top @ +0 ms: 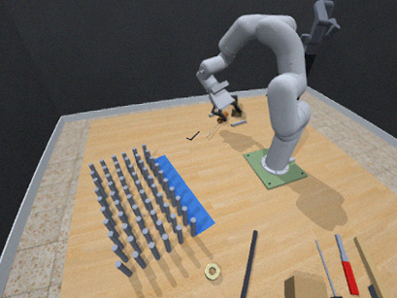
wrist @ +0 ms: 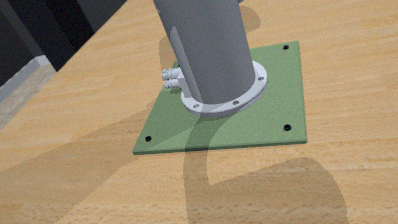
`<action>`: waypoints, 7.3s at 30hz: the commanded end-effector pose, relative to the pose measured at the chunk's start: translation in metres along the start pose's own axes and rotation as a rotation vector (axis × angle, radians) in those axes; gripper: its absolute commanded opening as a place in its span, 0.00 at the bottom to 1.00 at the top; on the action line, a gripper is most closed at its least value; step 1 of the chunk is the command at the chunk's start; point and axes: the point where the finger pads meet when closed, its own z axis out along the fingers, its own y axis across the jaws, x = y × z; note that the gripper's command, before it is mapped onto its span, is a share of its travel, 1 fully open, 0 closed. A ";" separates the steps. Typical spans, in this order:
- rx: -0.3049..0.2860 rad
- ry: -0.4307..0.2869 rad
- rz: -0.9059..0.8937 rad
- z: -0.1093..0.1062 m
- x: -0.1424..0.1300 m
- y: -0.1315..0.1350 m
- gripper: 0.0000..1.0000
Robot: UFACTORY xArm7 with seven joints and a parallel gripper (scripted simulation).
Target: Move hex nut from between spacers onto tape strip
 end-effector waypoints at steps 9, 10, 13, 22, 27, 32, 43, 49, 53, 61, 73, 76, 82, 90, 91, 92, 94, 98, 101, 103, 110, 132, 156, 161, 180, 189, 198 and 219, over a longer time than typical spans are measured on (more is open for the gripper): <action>-0.002 -0.004 0.000 -0.002 0.000 0.000 1.00; -0.002 -0.004 0.000 -0.002 0.000 0.000 1.00; -0.002 -0.004 0.000 -0.002 0.000 0.000 1.00; 0.005 -0.012 -0.018 -0.003 -0.001 -0.001 1.00; 0.049 -0.055 -0.127 -0.009 -0.004 -0.003 1.00; 0.114 -0.130 -0.304 -0.017 -0.009 -0.007 1.00; 0.235 -0.265 -0.626 -0.034 -0.019 -0.016 1.00; 0.291 -0.328 -0.776 -0.041 -0.024 -0.020 1.00; 0.347 -0.392 -0.928 -0.048 -0.029 -0.024 1.00; 0.404 -0.456 -1.080 -0.056 -0.033 -0.028 1.00; 0.509 -0.575 -1.361 -0.070 -0.042 -0.035 1.00; 0.535 -0.602 -1.425 -0.073 -0.044 -0.037 1.00; 0.580 -0.652 -1.542 -0.079 -0.048 -0.040 1.00; 0.637 -0.717 -1.695 -0.086 -0.052 -0.044 1.00; 0.637 -0.717 -1.695 -0.086 -0.052 -0.044 1.00; 0.652 -0.735 -1.740 -0.089 -0.054 -0.045 1.00; 0.669 -0.753 -1.781 -0.091 -0.055 -0.047 1.00; 0.684 -0.770 -1.819 -0.092 -0.056 -0.048 1.00; 0.696 -0.784 -1.855 -0.094 -0.057 -0.048 1.00; 0.708 -0.798 -1.887 -0.096 -0.058 -0.049 1.00; 0.739 -0.838 -1.989 -0.100 -0.061 -0.052 1.00; 0.767 -0.871 -2.070 -0.104 -0.064 -0.054 1.00; 0.765 -0.871 -2.069 -0.088 -0.085 -0.045 0.65; 0.765 -0.871 -2.069 -0.078 -0.099 -0.039 0.65; 0.765 -0.871 -2.069 -0.068 -0.111 -0.033 0.65; 0.765 -0.871 -2.069 -0.068 -0.111 -0.033 0.65; 0.765 -0.871 -2.069 -0.065 -0.115 -0.032 0.65; 0.765 -0.871 -2.069 -0.048 -0.137 -0.022 0.65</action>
